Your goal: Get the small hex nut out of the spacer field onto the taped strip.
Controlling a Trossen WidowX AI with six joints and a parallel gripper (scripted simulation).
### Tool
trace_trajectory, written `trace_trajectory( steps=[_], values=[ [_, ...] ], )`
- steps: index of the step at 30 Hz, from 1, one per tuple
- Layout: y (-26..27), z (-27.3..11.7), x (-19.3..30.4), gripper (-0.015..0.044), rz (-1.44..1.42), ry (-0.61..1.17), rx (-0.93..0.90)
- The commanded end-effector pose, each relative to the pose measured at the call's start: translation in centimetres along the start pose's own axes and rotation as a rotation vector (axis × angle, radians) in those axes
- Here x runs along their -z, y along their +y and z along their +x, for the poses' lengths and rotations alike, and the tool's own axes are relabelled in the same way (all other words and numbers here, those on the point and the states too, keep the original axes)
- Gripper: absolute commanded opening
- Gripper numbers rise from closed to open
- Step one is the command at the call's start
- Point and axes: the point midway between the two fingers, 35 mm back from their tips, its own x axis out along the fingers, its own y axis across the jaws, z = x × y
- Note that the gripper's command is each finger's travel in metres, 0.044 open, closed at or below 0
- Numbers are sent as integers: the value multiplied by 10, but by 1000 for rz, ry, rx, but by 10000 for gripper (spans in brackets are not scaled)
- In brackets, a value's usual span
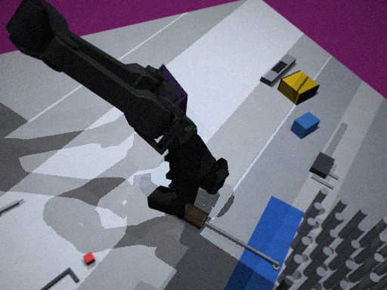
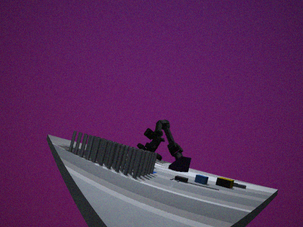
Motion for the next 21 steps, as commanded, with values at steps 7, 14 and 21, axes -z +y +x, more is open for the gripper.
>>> trace_trajectory(
  steps=[7,14,21],
  values=[
    [-1,-4,-1,0,-2,-5,-1],
    [-3,-8,-3,0,-1,-4,-1],
    [-5,-12,-5,0,1,-4,0]
  ],
)
